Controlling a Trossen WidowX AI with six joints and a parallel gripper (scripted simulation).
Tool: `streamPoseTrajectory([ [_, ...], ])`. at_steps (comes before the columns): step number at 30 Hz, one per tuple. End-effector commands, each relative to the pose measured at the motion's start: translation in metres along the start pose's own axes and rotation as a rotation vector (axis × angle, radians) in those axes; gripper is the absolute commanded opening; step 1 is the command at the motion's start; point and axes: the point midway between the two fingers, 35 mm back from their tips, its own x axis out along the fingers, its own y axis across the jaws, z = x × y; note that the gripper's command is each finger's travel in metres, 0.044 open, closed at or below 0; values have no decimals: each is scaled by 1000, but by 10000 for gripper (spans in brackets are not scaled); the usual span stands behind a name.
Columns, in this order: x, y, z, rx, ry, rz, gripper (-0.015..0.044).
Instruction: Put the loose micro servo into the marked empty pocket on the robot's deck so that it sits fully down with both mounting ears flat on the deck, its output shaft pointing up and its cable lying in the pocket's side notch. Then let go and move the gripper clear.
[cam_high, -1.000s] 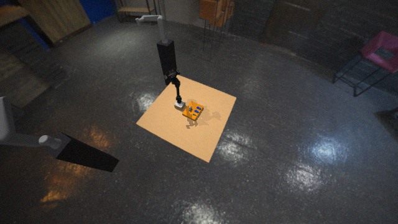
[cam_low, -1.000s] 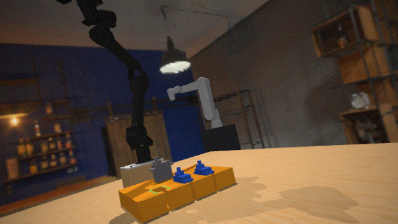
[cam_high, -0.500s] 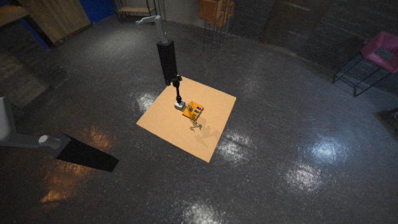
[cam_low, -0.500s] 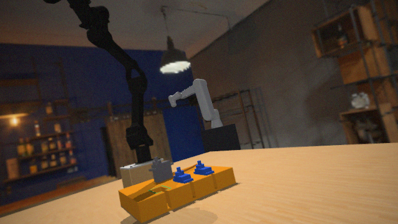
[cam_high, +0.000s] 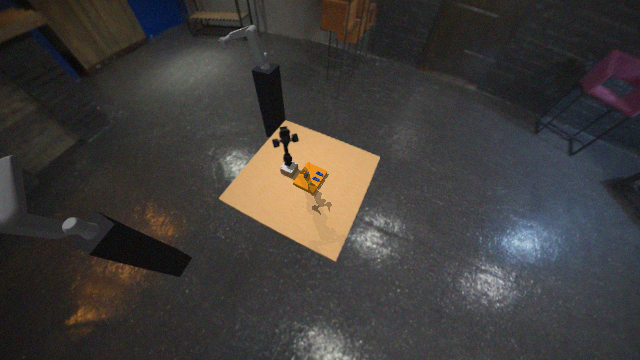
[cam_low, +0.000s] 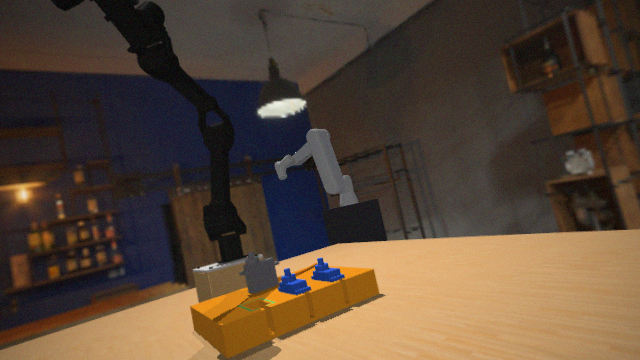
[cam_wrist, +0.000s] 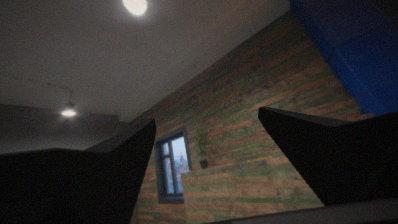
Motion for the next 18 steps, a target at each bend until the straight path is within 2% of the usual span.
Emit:
streamPoseTrajectory([
  [1, -1, 8, -33, -53, 96, 23, 440],
  [18, -31, 48, -149, -273, 447, 190, 440],
])
